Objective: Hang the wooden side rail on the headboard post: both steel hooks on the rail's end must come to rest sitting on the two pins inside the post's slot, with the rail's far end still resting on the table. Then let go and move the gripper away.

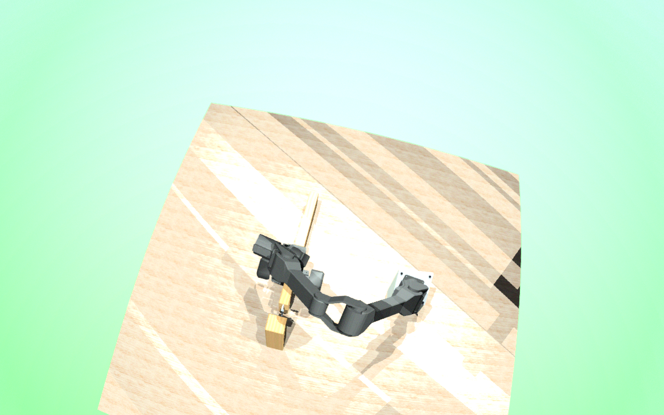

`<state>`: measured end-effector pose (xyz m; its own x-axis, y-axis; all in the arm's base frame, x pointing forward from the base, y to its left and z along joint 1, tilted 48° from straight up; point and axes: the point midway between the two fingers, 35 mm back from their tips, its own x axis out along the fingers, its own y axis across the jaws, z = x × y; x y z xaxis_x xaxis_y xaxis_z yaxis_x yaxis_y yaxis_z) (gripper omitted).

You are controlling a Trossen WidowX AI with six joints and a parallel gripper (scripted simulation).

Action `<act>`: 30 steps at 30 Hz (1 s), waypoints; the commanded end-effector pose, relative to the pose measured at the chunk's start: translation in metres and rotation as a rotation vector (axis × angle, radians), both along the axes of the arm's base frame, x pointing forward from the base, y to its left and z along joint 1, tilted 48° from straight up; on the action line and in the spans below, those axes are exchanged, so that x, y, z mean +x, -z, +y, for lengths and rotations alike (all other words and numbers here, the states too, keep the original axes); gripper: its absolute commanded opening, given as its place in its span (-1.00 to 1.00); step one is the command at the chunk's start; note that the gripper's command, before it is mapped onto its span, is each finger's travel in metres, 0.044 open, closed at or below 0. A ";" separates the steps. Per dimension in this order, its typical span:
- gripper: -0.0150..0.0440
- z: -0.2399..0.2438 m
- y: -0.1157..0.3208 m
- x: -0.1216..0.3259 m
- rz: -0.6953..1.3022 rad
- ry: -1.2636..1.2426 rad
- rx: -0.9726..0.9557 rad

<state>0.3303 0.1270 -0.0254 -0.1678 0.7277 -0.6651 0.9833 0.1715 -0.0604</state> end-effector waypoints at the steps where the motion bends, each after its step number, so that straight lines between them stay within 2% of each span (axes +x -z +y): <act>1: -0.49 -0.005 -0.001 0.003 -0.008 0.007 -0.006; 30: -0.49 -0.008 -0.005 0.003 -0.008 0.007 -0.006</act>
